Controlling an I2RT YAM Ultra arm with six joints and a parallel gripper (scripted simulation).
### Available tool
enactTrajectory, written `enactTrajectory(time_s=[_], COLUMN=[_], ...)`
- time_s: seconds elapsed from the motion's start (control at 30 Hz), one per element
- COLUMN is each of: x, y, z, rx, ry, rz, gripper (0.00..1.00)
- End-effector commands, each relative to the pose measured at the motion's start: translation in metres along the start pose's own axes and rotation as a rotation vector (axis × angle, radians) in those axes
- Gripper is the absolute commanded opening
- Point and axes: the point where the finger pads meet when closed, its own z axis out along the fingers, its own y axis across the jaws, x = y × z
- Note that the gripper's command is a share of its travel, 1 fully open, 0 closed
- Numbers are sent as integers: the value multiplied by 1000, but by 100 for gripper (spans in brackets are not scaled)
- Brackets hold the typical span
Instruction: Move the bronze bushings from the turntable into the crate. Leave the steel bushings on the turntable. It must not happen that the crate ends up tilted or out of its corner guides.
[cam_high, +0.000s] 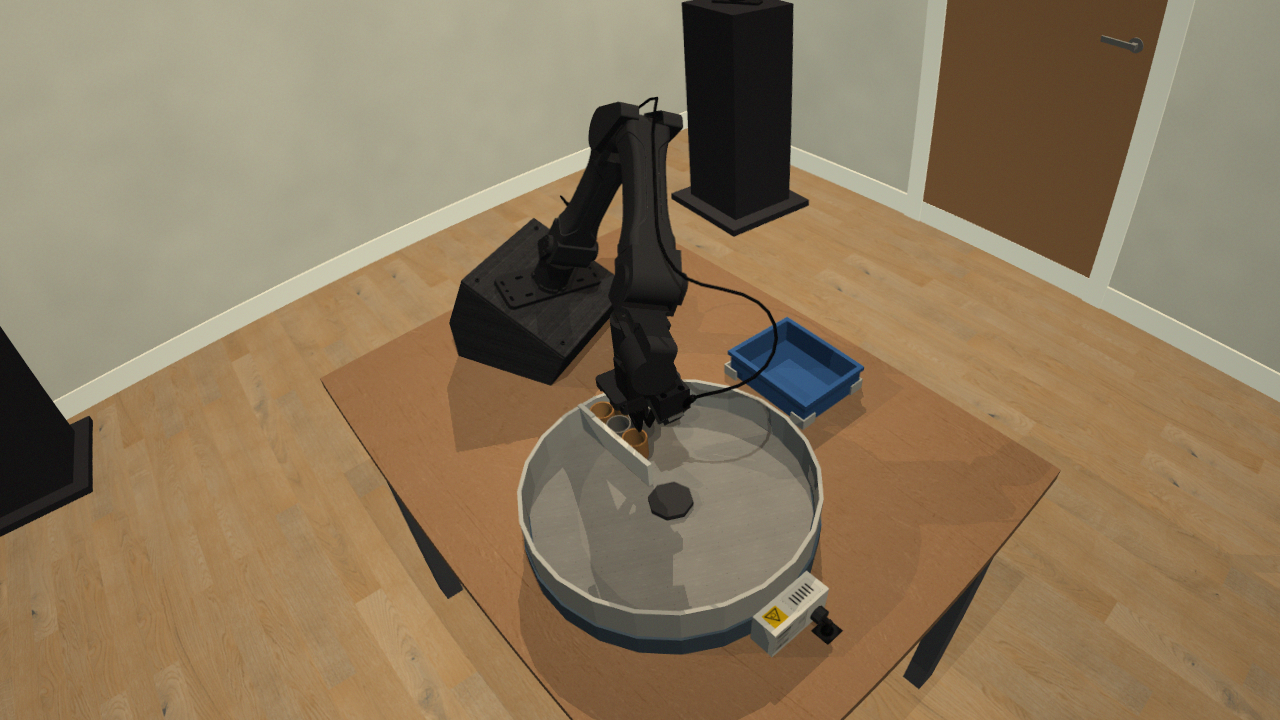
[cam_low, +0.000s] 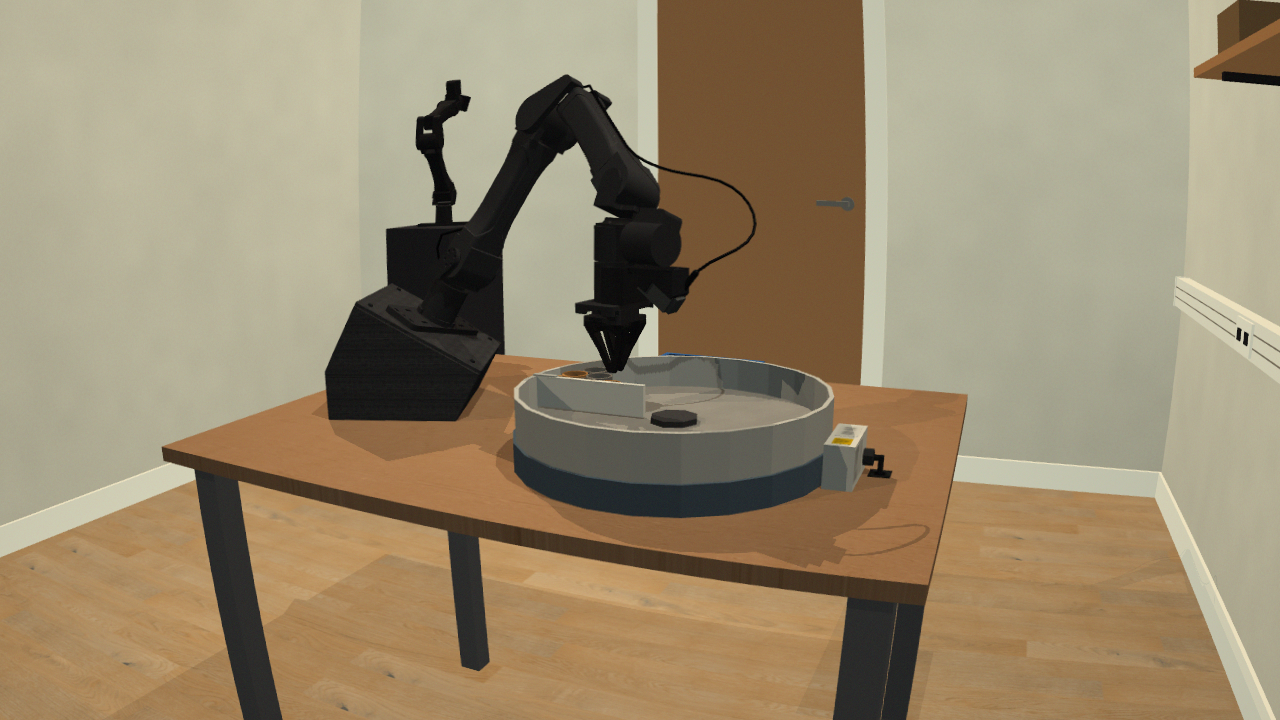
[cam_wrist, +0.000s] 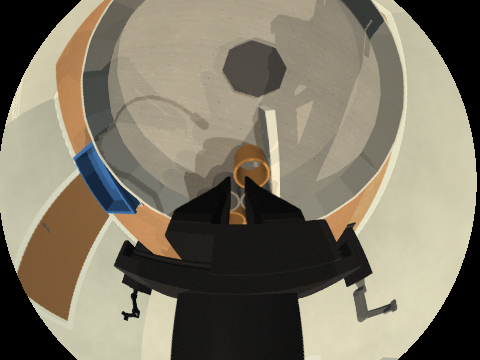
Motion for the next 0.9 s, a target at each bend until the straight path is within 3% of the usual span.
enactTrajectory(time_s=[0.0, 0.2, 0.87], x=[-7, 0, -5], y=[-5, -5, -4], z=[-12, -9, -13], rx=[21, 17, 19], ry=[-46, -31, -44], rz=[-3, 1, -5], gripper=[15, 15, 15])
